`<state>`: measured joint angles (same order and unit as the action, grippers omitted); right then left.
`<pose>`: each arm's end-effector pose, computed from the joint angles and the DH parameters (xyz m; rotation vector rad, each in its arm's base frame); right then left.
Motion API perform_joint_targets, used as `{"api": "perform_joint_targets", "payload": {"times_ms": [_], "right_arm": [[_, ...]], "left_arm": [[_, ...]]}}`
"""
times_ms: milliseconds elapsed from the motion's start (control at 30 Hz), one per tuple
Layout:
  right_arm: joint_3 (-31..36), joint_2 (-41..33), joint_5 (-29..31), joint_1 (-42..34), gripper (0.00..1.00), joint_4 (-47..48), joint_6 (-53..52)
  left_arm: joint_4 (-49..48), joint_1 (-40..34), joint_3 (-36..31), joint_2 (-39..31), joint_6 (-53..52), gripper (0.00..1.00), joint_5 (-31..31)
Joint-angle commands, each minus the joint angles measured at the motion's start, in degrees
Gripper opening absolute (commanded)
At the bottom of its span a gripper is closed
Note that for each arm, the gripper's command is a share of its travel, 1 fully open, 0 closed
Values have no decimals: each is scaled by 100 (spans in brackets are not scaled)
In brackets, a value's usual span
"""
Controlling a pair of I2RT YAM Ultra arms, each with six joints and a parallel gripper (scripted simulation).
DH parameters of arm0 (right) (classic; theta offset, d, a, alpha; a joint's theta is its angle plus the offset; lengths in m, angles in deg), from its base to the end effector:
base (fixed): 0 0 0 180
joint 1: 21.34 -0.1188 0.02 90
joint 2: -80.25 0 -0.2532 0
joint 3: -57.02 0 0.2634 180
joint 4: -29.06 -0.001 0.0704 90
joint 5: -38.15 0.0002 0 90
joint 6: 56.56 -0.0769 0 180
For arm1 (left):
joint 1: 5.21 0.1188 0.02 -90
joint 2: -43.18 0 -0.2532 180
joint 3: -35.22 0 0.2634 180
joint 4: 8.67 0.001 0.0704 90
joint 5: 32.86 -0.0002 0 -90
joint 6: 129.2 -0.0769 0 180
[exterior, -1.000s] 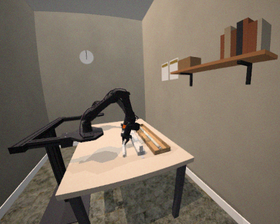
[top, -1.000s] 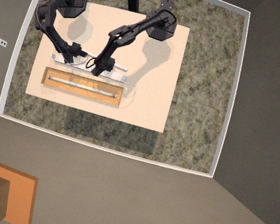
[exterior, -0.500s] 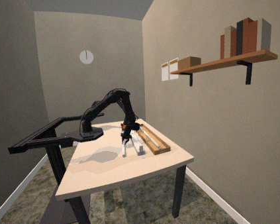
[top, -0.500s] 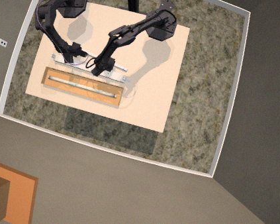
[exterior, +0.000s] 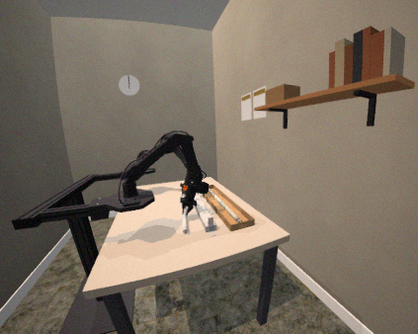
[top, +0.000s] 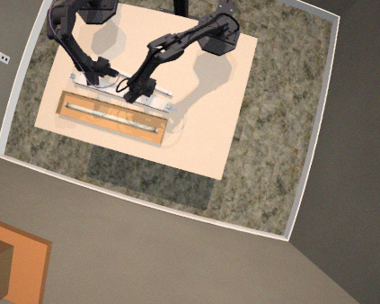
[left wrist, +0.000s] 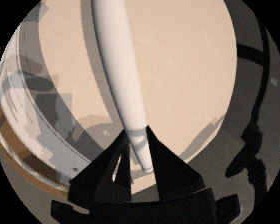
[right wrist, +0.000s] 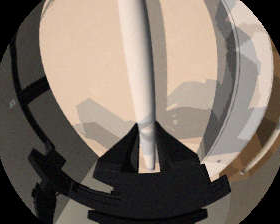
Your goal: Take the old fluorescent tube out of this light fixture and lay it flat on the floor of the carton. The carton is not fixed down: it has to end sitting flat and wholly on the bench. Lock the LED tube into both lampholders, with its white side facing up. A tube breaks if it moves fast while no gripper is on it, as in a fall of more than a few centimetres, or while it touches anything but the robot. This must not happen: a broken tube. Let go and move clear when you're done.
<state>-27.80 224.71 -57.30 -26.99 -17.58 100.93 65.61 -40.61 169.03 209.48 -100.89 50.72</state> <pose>0.3154 0.0395 -0.1023 1.7284 -2.3633 -0.3347 0.3588 -0.2643 -0.1032 -2.1362 -1.9187 0.2531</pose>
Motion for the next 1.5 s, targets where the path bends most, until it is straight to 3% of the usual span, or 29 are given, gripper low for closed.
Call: {"api": "perform_joint_targets", "payload": {"times_ms": [0,133,1467], "right_arm": [[-151,-250,-66,-45,11,-121,-36],[137,-283,-51,-99,11,-166,-59],[164,-662,-70,33,11,-95,-39]], "left_arm": [[84,-93,-30,-223,-3,11,-77],[122,-113,-145,-259,0,11,-75],[9,-86,-156,-595,-23,11,-64]]}}
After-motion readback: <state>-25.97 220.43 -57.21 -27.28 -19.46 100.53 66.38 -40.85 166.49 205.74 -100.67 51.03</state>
